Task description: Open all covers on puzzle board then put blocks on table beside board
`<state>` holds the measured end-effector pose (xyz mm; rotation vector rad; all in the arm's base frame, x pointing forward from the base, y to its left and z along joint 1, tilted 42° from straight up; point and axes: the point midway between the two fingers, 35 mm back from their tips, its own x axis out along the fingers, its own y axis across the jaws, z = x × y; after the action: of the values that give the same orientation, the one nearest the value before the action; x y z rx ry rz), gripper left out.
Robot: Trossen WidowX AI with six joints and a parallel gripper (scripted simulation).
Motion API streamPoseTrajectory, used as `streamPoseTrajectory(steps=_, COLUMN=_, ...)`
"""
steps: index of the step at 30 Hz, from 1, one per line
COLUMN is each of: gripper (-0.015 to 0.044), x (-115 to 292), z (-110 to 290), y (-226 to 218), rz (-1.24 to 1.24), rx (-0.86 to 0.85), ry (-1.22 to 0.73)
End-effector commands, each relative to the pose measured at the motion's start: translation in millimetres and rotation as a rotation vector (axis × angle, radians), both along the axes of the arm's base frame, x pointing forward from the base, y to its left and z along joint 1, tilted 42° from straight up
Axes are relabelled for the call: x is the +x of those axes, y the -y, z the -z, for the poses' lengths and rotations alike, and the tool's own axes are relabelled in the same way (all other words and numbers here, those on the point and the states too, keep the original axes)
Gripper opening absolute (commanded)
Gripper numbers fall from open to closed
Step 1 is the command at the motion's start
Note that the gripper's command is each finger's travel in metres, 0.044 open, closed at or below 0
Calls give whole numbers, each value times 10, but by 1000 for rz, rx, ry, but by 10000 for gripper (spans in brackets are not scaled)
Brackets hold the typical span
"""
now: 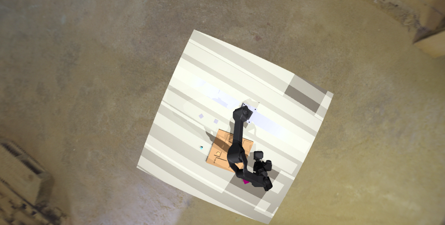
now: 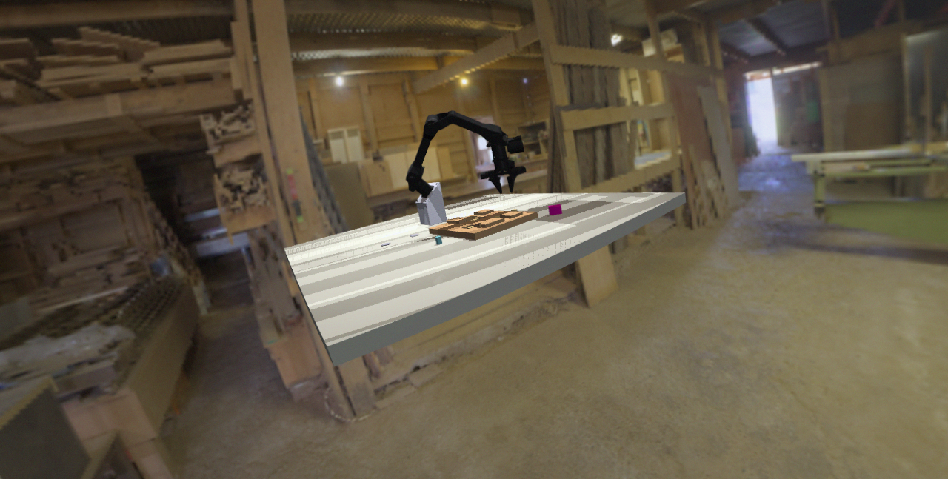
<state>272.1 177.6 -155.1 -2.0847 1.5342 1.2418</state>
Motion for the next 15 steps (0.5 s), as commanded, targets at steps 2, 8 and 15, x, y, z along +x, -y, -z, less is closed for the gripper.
streamPoseTrajectory(steps=2, gripper=99, x=98, z=-202, y=188, rz=-12, rx=1, ry=-5)
streamPoseTrajectory(steps=8, gripper=0, x=178, z=-438, y=440, rz=-23, rx=0, ry=-13)
streamPoseTrajectory(steps=15, gripper=0, x=220, z=-696, y=754, rz=-34, rx=-5, ry=-22)
